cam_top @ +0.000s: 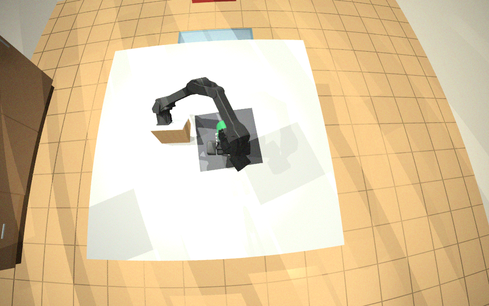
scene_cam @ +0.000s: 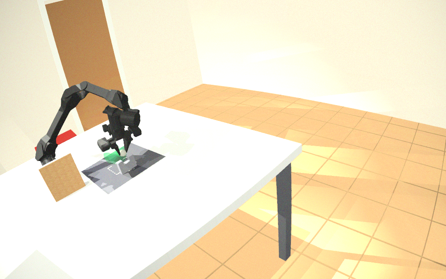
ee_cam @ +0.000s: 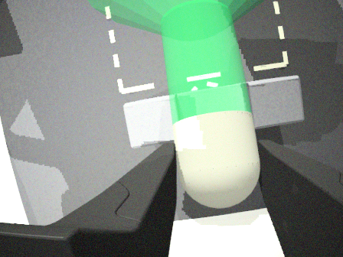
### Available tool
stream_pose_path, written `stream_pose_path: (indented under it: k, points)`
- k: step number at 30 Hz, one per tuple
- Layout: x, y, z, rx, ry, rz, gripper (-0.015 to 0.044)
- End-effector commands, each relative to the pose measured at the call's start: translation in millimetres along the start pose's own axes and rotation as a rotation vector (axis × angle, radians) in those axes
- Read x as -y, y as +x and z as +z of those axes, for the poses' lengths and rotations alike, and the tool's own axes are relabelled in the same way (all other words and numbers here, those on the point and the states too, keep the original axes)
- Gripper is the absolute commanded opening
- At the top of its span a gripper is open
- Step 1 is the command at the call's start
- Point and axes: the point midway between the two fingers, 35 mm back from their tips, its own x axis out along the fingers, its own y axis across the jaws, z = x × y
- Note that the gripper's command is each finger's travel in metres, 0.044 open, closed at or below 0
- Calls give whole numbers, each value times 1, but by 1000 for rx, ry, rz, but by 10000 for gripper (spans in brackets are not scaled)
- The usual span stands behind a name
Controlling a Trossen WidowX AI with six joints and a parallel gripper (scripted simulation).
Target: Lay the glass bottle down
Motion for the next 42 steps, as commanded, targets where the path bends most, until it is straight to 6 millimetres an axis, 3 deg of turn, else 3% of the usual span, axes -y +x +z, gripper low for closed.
stream_pose_path:
  k: [1, 42]
  points:
    - [4, 2, -1, -2, -2, -3, 116]
    - [8, 21, -20, 11, 3, 23, 116]
